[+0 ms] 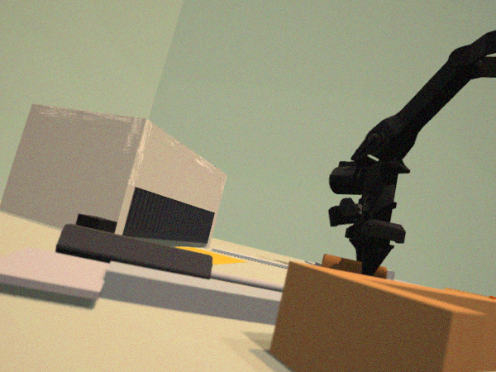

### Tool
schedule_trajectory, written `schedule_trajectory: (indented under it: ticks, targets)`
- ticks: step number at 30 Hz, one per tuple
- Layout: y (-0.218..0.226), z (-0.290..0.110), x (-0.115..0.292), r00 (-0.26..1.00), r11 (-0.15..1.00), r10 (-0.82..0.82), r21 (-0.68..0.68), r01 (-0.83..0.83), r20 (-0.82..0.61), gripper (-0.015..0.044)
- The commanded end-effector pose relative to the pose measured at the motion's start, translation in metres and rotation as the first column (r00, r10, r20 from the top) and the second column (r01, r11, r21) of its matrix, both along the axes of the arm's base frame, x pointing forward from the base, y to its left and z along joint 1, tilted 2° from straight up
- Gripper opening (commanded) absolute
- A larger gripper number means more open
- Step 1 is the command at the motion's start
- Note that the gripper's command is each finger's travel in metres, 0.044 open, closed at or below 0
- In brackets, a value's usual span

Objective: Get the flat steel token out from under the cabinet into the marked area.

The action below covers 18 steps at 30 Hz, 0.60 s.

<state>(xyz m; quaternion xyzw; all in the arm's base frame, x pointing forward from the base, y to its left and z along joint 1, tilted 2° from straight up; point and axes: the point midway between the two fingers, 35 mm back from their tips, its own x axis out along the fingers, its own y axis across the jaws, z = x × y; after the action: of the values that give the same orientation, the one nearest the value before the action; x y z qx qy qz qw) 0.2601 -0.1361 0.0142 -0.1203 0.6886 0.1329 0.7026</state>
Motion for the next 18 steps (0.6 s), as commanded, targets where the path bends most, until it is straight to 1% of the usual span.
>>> schedule_trajectory:
  ticks: [1, 14, 18]
  targets:
    - [-0.001, 0.001, 0.001, 0.999, 0.999, 0.041, -0.010, -0.041, 0.004, 0.0000]
    - [0.007, 0.002, 0.017, 0.999, 0.999, 0.033, -0.008, -0.033, 0.006, 0.0000]
    - [0.007, 0.000, 0.013, 0.999, 0.999, 0.037, -0.004, -0.037, 0.002, 0.0105]
